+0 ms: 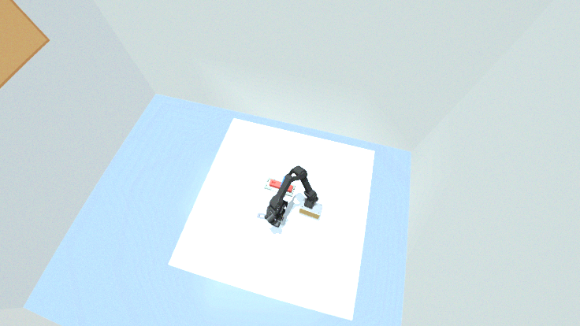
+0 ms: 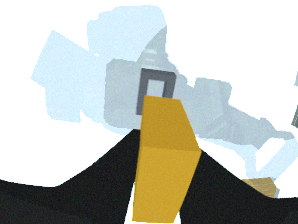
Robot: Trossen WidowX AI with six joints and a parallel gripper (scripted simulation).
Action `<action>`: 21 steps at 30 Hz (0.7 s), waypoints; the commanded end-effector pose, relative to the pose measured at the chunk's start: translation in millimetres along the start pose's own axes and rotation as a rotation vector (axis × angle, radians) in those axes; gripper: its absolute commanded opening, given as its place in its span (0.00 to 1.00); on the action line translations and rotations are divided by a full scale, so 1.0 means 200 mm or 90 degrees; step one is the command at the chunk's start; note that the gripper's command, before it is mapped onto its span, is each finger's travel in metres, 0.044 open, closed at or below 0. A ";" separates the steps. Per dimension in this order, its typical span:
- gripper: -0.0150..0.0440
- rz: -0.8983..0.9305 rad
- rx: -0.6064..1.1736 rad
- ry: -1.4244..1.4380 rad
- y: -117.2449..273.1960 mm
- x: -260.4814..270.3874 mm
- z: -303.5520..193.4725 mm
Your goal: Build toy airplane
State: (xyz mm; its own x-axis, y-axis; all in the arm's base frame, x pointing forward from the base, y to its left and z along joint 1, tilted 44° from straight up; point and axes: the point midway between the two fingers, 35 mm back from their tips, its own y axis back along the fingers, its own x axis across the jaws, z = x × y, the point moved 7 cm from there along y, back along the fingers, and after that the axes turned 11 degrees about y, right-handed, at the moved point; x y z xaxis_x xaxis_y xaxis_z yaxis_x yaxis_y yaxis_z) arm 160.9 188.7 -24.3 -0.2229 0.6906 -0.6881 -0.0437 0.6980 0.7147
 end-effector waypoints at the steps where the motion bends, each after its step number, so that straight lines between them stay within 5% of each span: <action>1: 0.25 0.012 -0.008 -0.006 0.09 0.00 0.00; 21: 0.25 0.015 -0.008 -0.006 0.32 -0.03 -0.03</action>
State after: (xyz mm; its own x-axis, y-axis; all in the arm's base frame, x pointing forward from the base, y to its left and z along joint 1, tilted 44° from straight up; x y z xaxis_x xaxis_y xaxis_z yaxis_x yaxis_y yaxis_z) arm 153.3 225.0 20.9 -0.2217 0.6972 -0.6818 -0.0478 0.6906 0.7217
